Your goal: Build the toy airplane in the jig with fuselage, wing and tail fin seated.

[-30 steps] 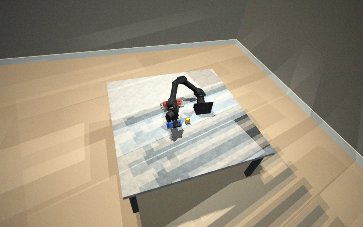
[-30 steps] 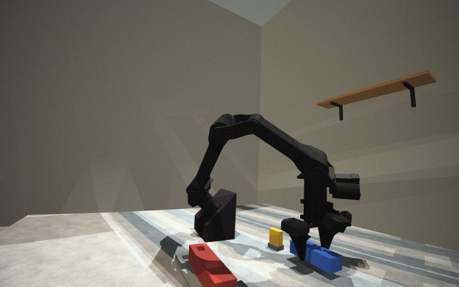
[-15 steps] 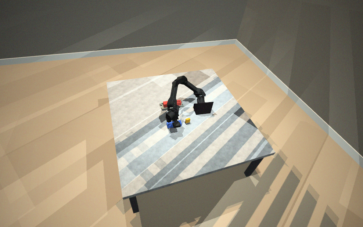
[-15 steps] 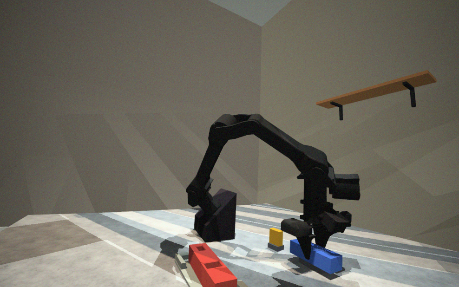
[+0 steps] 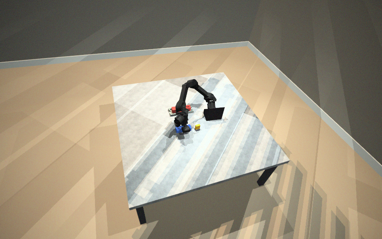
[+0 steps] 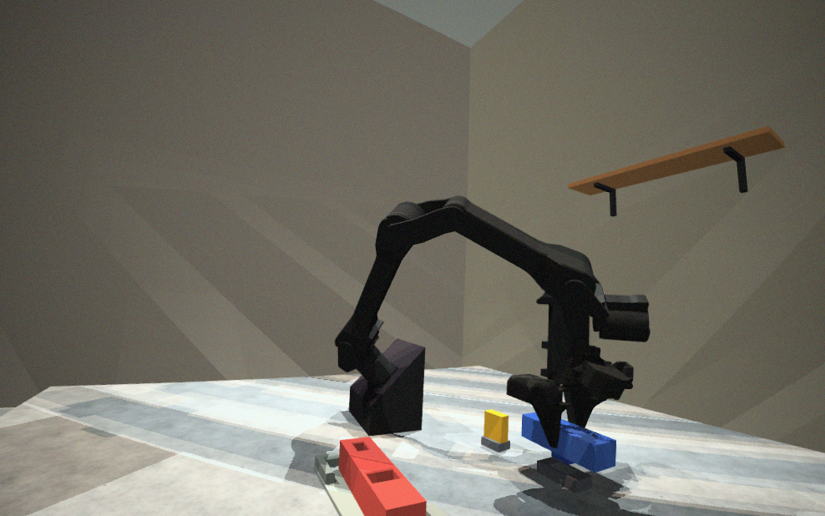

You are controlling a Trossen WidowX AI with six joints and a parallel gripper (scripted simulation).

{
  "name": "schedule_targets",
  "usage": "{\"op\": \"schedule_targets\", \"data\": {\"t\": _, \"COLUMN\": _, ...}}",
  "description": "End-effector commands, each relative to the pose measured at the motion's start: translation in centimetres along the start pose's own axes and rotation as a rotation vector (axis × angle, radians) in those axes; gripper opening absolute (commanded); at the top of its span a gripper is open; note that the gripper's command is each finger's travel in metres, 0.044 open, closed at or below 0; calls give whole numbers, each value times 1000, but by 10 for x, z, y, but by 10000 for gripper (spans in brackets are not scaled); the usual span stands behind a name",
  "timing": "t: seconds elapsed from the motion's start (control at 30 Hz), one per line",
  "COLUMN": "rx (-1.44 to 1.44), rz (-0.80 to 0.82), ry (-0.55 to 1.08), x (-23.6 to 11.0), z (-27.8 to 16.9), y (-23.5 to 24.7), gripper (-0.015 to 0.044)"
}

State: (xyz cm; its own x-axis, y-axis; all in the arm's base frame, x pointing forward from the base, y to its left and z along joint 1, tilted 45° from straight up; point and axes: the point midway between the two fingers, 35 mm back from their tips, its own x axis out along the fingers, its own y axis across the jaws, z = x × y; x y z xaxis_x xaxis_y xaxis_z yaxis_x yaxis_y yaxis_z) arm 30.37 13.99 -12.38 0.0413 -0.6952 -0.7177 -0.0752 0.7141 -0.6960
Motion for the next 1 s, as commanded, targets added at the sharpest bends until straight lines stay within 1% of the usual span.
{"op": "schedule_targets", "data": {"t": 0.0, "rx": 7, "rz": 11, "ry": -13, "x": -17, "z": 3, "y": 3, "gripper": 0}}
{"op": "schedule_targets", "data": {"t": 0.83, "rx": 2, "rz": 7, "ry": -16, "x": -96, "z": -2, "y": 1, "gripper": 0}}
{"op": "schedule_targets", "data": {"t": 0.97, "rx": 2, "rz": 7, "ry": -16, "x": -101, "z": -3, "y": 0, "gripper": 0}}
